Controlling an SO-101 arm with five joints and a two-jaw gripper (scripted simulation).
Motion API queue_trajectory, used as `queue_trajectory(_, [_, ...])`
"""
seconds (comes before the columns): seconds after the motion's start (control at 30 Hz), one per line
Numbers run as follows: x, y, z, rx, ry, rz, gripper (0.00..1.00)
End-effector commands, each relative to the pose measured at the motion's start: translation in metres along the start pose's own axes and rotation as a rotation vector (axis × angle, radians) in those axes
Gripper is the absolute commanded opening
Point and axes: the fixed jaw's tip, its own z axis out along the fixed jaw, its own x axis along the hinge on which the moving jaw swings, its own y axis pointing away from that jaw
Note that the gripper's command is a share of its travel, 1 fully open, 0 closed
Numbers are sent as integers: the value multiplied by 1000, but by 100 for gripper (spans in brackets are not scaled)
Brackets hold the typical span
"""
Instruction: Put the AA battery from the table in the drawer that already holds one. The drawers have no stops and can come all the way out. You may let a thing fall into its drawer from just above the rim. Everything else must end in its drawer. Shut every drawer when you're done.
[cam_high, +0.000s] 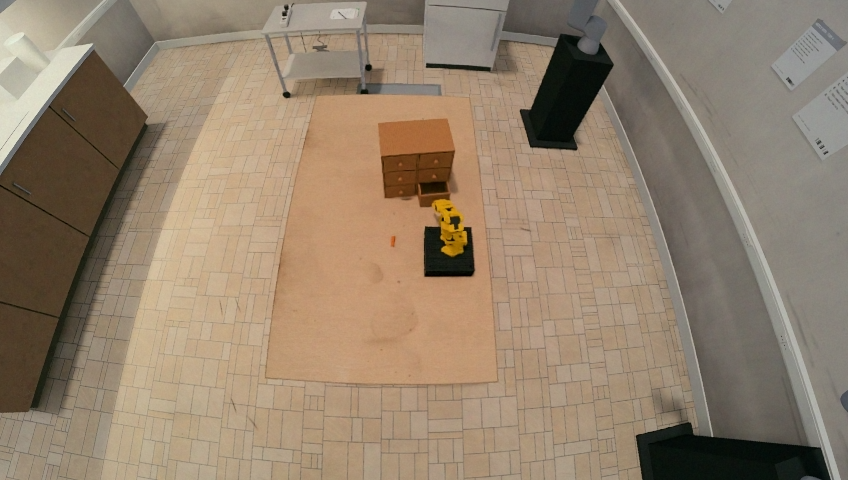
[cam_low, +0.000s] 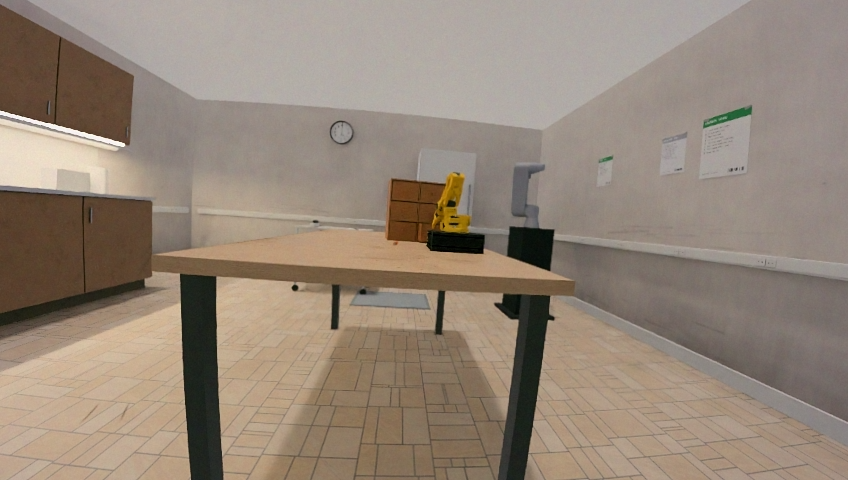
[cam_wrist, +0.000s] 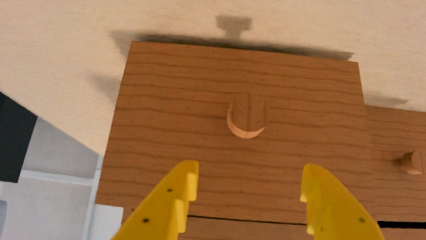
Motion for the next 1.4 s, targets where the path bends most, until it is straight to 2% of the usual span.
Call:
queue_trajectory(0.0, [4, 0, 0, 2, 12, -5, 21])
queue_trajectory(1.0, [6, -1, 0, 2, 12, -5, 21])
queue_trajectory(1.2, [7, -1, 17, 3, 12, -5, 21])
queue_trajectory(1.37, [7, -1, 17, 3, 12, -5, 21])
